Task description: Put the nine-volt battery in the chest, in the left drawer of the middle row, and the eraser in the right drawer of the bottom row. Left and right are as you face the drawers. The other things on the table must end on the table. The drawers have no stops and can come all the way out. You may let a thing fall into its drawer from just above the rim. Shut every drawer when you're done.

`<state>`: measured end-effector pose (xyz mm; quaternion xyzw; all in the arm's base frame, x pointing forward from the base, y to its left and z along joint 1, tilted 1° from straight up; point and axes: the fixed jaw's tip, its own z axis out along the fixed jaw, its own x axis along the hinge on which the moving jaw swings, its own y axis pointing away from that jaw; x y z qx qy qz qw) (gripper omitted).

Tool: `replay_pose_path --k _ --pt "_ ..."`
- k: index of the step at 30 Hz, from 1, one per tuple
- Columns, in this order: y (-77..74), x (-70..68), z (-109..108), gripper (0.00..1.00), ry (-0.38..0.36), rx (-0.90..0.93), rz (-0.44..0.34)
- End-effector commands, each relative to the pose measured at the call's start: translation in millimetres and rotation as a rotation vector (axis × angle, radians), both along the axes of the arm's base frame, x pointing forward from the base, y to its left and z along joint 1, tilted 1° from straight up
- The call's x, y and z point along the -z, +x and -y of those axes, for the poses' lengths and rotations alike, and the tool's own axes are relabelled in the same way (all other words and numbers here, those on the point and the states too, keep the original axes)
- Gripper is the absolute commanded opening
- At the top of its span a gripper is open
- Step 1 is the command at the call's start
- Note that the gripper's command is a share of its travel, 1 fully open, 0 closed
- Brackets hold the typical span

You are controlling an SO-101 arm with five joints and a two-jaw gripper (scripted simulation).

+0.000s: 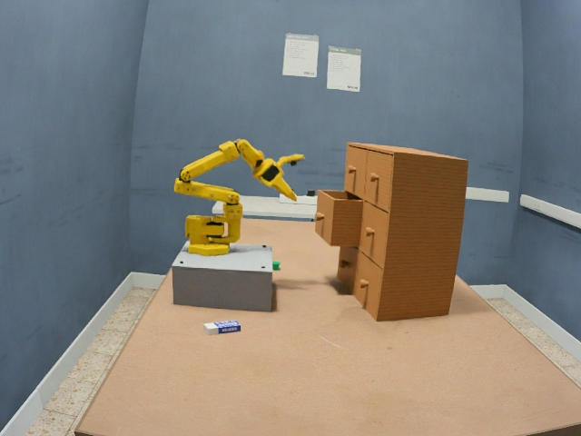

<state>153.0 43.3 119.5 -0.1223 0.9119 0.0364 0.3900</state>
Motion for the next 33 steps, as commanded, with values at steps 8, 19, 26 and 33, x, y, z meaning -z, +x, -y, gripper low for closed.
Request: replay_pose_path --k 8,19,26,33 --pt "-33.1 -55.5 8.9 0.26 0.049 0.013 0.193" --pt "-33.1 -55.5 8.9 0.29 0.049 0.013 0.193" --pt "-34.9 -61.4 9.3 0.30 0.055 0.013 0.218" --pt "-34.9 -61.4 9.3 0.30 0.055 0.013 0.218"
